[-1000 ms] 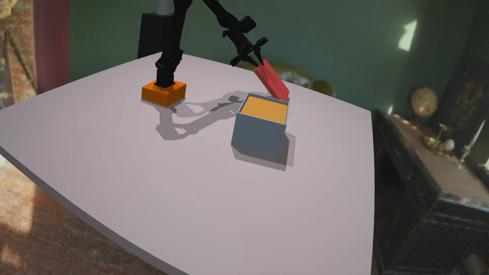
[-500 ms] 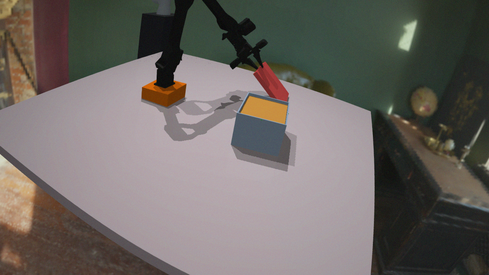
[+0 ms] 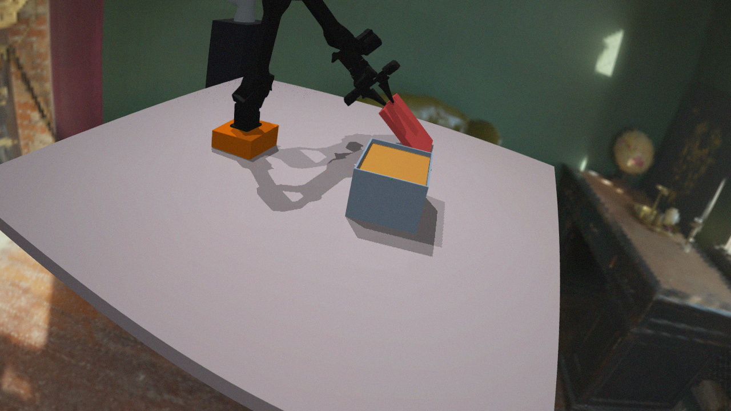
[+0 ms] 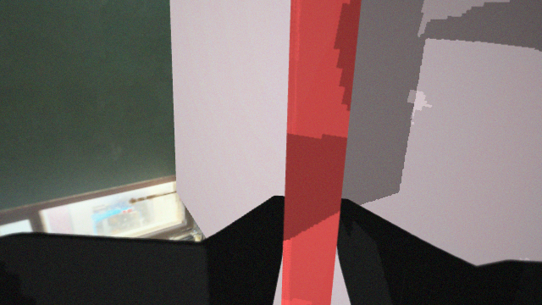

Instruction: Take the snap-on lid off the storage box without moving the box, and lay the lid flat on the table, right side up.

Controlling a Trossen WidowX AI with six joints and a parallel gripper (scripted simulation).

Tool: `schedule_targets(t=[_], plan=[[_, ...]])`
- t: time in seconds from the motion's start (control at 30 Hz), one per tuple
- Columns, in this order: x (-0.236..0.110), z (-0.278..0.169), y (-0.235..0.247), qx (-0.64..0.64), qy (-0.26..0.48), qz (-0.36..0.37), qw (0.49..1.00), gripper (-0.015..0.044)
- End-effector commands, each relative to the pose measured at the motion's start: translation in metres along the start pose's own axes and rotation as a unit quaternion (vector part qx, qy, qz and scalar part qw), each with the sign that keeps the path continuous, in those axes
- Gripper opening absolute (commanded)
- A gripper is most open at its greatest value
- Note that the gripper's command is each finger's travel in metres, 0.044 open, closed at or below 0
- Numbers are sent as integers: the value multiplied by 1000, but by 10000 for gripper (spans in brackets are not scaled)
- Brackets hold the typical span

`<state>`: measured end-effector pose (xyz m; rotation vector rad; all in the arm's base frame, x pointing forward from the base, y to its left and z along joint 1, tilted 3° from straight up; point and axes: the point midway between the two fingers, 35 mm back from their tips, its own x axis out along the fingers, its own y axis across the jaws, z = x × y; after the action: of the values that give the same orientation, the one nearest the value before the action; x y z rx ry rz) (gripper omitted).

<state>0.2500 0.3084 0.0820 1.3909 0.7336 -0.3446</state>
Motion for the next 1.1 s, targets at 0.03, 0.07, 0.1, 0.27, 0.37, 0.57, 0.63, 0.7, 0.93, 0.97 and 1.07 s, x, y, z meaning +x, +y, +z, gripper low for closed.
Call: schedule_targets(t=[0.03, 0.07, 0.1, 0.27, 0.37, 0.57, 0.63, 0.7, 0.93, 0.97, 1.07], plan=[[6, 1, -8, -6, -4, -4, 1000, 0], [6, 1, -9, -6, -4, -4, 1000, 0], [7, 2, -9, -6, -4, -4, 1000, 0], [9, 2, -12, -6, -4, -4, 1000, 0], [11, 2, -14, -6, -4, -4, 1000, 0], [14, 2, -18, -6, -4, -4, 1000, 0], [15, 2, -19, -6, -4, -4, 1000, 0], [16, 2, -21, -6, -4, -4, 1000, 0], [19, 2, -25, -6, -4, -4, 1000, 0], [20, 2, -26, -6, -4, -4, 1000, 0], [21, 2, -27, -6, -4, -4, 1000, 0]])
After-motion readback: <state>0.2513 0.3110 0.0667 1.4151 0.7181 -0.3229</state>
